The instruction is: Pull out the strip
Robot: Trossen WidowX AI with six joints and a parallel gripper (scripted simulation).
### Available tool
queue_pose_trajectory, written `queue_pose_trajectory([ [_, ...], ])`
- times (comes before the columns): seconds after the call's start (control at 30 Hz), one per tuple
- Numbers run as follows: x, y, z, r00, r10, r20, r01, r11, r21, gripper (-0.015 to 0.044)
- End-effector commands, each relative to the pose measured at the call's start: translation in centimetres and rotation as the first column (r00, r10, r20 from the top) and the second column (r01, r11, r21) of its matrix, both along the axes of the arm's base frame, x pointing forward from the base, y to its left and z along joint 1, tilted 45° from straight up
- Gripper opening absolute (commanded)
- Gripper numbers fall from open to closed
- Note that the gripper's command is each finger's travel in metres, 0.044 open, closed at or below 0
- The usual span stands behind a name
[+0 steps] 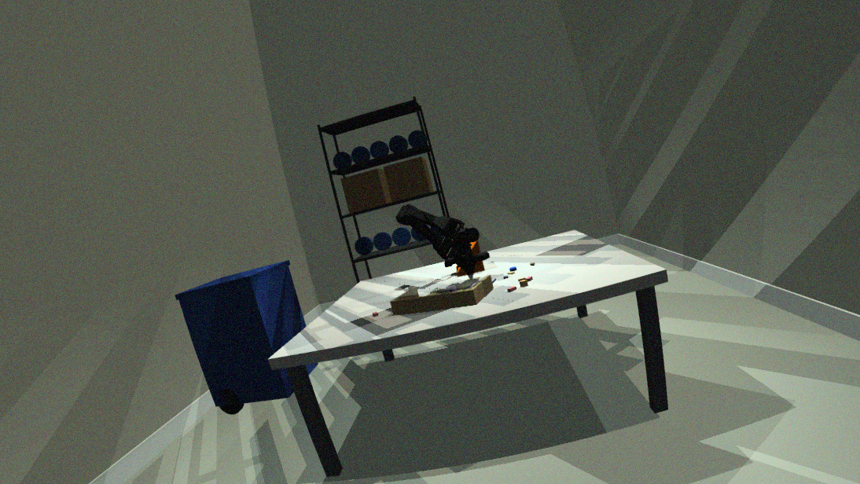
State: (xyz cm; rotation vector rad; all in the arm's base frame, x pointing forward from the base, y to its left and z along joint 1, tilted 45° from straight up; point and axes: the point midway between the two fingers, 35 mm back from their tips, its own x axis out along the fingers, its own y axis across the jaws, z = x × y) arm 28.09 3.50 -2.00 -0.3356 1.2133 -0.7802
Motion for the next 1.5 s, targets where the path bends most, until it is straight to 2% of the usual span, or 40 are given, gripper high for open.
queue_pose_trajectory([
  [0.0, -1.3, -0.4, -0.6, 1.0, -0.015, -0.024, 0.015, 1.0, 0.001, 0.0],
  [1.47, -6.9, 0.6, -2.4, 1.0, -0.015, -0.027, 0.015, 1.0, 0.002, 0.0],
])
